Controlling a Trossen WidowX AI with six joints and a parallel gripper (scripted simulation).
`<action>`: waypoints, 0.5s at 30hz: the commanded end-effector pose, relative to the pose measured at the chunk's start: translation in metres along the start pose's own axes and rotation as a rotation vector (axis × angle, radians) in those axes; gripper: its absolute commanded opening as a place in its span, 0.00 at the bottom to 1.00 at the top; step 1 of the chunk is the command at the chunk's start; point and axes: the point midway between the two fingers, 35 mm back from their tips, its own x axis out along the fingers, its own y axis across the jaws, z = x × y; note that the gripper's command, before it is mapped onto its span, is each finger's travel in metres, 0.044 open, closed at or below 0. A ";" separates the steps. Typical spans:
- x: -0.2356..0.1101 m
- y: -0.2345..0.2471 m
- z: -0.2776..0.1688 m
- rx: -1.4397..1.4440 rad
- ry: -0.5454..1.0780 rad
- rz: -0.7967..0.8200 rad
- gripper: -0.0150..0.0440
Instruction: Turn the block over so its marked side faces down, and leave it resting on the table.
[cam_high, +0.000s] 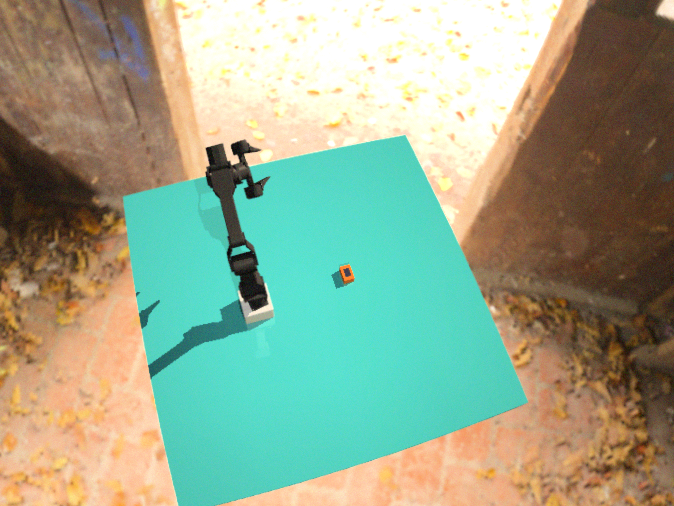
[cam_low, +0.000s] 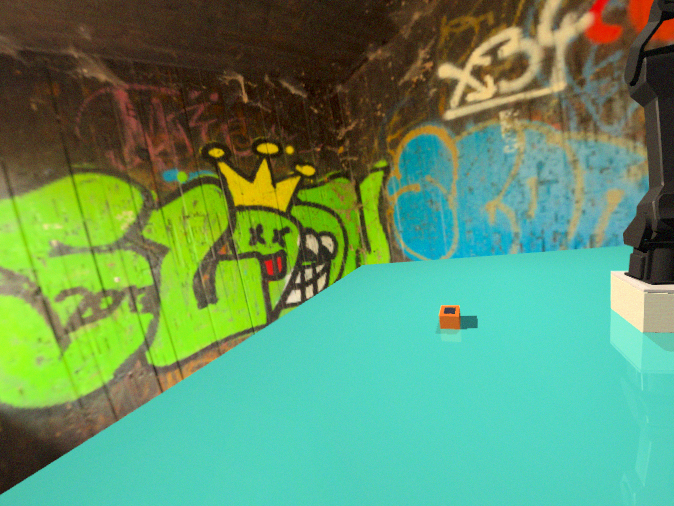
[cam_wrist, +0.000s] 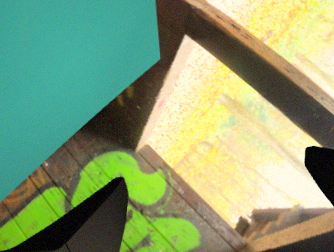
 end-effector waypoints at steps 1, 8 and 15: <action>0.066 0.028 0.002 0.291 0.006 0.192 1.00; 0.142 0.089 -0.009 0.676 0.073 0.452 1.00; 0.200 0.177 -0.026 1.143 0.214 0.721 1.00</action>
